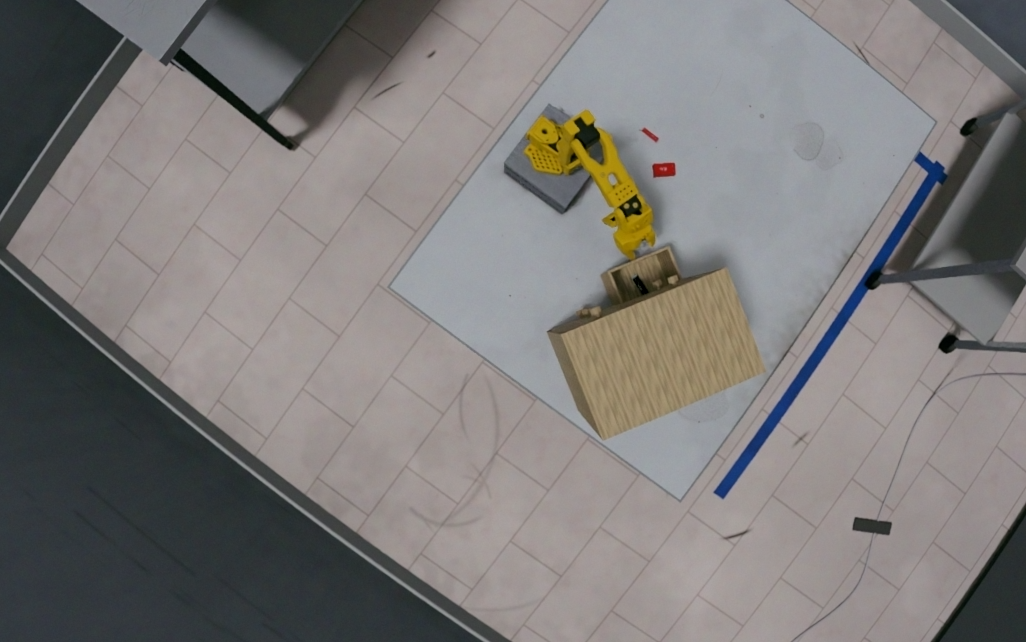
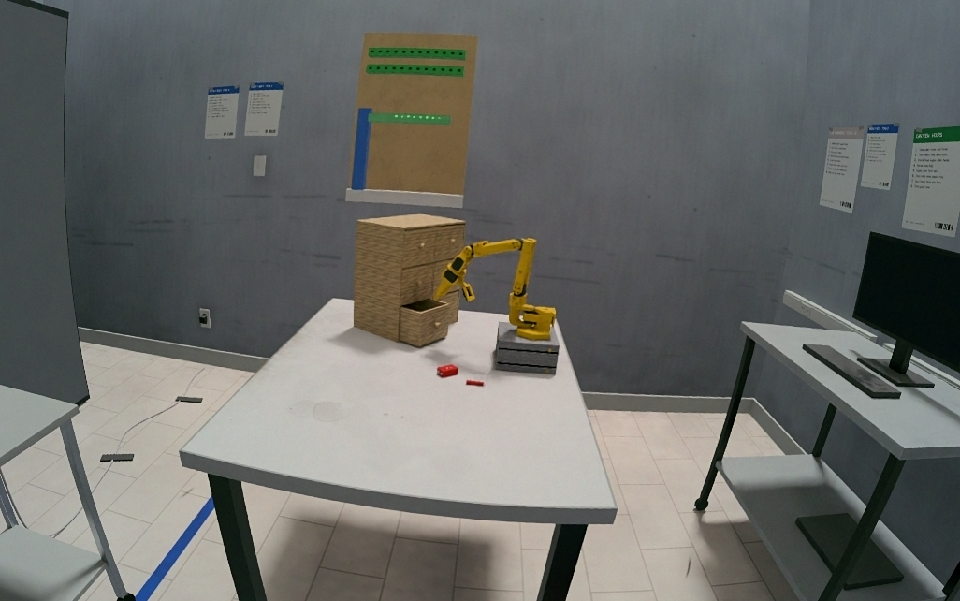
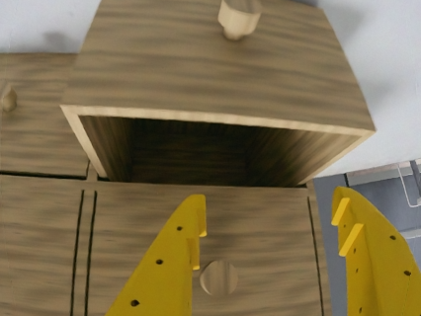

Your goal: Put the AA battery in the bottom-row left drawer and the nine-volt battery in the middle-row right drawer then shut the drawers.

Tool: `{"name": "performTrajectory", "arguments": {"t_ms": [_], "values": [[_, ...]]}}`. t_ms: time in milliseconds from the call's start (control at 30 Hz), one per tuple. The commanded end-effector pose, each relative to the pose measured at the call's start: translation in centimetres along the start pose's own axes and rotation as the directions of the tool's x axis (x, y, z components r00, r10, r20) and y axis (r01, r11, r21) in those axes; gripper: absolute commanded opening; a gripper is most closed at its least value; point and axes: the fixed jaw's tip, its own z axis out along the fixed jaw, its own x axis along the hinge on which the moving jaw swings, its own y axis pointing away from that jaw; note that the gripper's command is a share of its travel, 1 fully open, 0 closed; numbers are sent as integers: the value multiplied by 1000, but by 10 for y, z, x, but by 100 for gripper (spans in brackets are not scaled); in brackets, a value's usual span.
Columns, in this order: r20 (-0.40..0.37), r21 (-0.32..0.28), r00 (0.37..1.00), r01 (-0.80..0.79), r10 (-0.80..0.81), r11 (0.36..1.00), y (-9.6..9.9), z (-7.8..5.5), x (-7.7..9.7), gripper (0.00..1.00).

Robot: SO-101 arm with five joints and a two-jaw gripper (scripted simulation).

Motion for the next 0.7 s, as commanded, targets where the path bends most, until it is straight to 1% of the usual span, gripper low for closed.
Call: {"name": "performTrajectory", "arguments": {"t_ms": [0,67,333,500,667], "values": [[-17,0,1000,-16,16,1000,1,-7,-8,25],[-17,0,1000,-16,16,1000,1,-9,-13,25],[-17,0,1000,-16,16,1000,1,-9,-13,25],[-17,2,1000,-16,16,1000,0,-23,-28,25],[-16,4,1000,-16,16,1000,0,-33,-44,25]]}}
